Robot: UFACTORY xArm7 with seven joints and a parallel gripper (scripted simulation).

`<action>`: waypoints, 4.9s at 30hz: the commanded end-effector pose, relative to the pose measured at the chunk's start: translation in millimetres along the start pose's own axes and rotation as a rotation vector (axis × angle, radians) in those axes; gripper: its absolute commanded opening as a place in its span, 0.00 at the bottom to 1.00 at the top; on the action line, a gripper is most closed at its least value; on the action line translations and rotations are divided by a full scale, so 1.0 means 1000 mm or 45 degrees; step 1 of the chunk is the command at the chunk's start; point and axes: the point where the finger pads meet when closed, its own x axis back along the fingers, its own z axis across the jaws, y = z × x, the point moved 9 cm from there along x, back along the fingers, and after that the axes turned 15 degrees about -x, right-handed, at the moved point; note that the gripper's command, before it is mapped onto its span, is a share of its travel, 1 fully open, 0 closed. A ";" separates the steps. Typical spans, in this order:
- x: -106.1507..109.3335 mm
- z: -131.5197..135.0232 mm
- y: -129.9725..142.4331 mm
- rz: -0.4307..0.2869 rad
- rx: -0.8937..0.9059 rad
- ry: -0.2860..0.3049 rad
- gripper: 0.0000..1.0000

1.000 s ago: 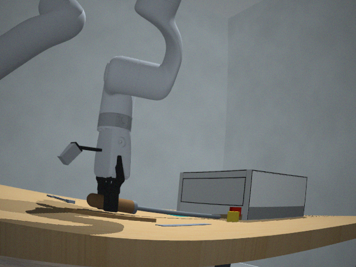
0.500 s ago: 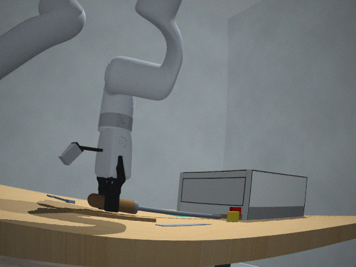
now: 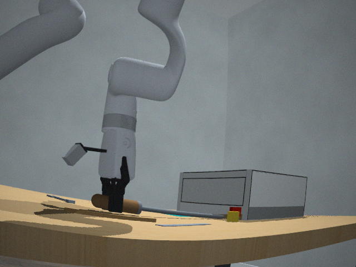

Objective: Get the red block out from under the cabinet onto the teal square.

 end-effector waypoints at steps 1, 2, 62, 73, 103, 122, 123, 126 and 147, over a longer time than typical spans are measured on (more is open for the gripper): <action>0.000 0.001 0.003 -0.001 0.001 0.001 0.00; 0.000 0.001 0.003 -0.001 0.001 0.001 0.00; 0.000 0.037 0.136 -0.001 -0.001 0.001 0.00; 0.000 0.044 0.161 -0.001 -0.001 0.001 0.00; 0.000 0.057 0.212 -0.001 -0.002 0.001 0.00; 0.000 0.059 0.219 -0.001 -0.002 0.001 0.00; 0.000 0.059 0.219 -0.001 -0.002 0.001 0.00; 0.000 0.059 0.219 -0.001 -0.002 0.001 0.00; 0.000 0.061 0.218 -0.001 -0.002 0.001 0.00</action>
